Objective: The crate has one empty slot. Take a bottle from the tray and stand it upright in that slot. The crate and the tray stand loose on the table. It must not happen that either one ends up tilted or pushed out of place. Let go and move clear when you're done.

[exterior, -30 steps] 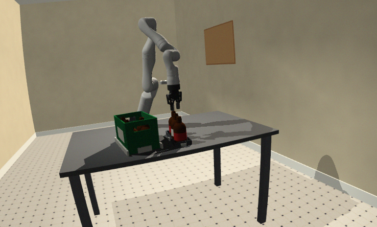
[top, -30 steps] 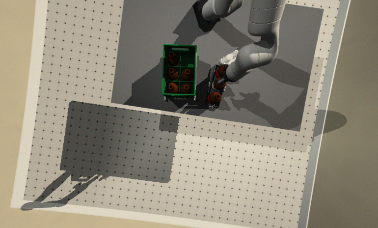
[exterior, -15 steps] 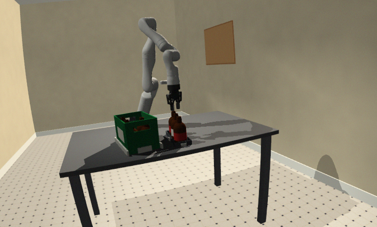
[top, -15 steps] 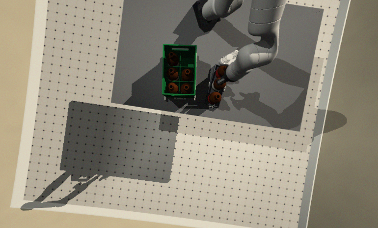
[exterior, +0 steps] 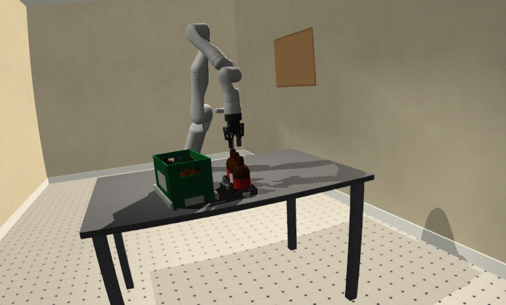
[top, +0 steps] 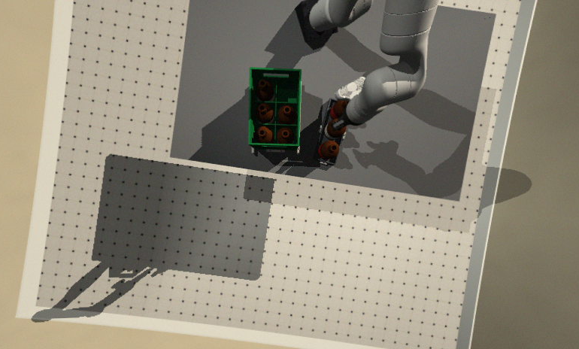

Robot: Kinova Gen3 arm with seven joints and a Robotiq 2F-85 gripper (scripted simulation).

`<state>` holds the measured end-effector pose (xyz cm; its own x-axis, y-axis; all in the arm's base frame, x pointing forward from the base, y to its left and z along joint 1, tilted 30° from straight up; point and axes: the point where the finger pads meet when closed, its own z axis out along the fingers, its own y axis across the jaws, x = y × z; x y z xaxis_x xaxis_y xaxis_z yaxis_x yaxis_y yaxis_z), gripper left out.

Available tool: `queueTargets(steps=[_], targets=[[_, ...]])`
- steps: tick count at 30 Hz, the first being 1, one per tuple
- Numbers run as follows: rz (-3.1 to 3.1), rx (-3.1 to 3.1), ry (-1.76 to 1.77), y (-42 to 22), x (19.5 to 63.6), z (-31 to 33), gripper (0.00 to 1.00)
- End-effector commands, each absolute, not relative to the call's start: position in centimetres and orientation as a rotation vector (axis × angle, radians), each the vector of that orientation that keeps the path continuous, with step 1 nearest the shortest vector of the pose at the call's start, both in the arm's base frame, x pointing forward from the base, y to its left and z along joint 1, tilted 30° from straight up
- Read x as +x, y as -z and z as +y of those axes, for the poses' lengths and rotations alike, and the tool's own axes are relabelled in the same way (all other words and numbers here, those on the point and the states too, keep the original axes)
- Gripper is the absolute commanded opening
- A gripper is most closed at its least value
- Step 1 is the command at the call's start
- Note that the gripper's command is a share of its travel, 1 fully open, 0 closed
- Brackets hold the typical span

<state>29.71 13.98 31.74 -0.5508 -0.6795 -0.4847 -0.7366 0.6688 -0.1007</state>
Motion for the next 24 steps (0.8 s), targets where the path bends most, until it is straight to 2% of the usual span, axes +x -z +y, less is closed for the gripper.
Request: queueTargets(steps=[1,24], targets=[[2.392,-1.096,-0.156,-31.78,29.73,13.99,0.64],[2.392,-1.096,-0.156,-30.98,30.09,14.26,0.64]])
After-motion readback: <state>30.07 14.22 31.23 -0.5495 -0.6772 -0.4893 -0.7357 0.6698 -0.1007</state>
